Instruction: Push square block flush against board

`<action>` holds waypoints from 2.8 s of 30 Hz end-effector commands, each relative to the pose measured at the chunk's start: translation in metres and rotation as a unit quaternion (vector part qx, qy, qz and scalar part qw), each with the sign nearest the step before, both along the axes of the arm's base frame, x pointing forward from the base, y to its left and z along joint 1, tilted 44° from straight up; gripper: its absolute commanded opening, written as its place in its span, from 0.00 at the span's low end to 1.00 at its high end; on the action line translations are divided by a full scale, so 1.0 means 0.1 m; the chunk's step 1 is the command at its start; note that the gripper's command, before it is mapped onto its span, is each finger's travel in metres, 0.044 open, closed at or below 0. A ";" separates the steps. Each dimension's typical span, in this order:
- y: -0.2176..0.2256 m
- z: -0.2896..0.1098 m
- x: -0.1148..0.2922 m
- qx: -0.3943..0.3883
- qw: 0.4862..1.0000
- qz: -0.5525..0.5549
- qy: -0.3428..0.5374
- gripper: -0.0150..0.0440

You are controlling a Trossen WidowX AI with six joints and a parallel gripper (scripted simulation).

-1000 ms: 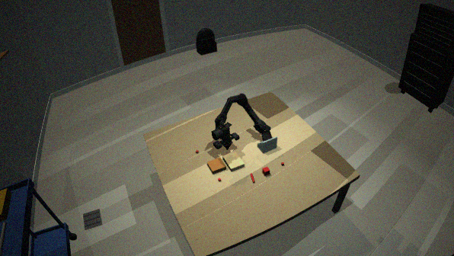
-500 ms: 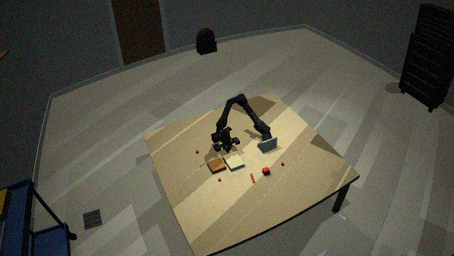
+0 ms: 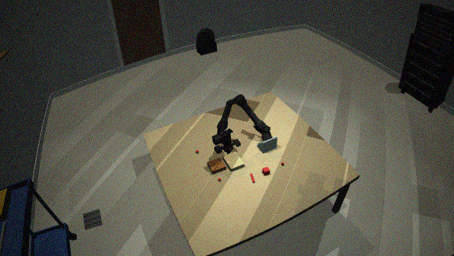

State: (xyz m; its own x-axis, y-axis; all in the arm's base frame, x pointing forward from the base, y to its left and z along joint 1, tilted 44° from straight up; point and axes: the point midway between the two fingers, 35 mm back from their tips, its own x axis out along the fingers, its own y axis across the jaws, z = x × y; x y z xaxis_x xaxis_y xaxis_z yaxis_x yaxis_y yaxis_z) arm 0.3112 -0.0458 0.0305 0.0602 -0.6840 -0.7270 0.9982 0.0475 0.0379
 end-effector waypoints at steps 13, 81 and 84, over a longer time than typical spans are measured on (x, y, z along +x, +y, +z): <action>0.01 -0.03 0.01 0.000 1.000 -0.001 0.000 0.25; 0.63 0.12 -0.43 -0.019 0.897 0.324 0.299 0.25; 0.68 0.07 -0.49 -0.022 0.874 0.357 0.330 0.25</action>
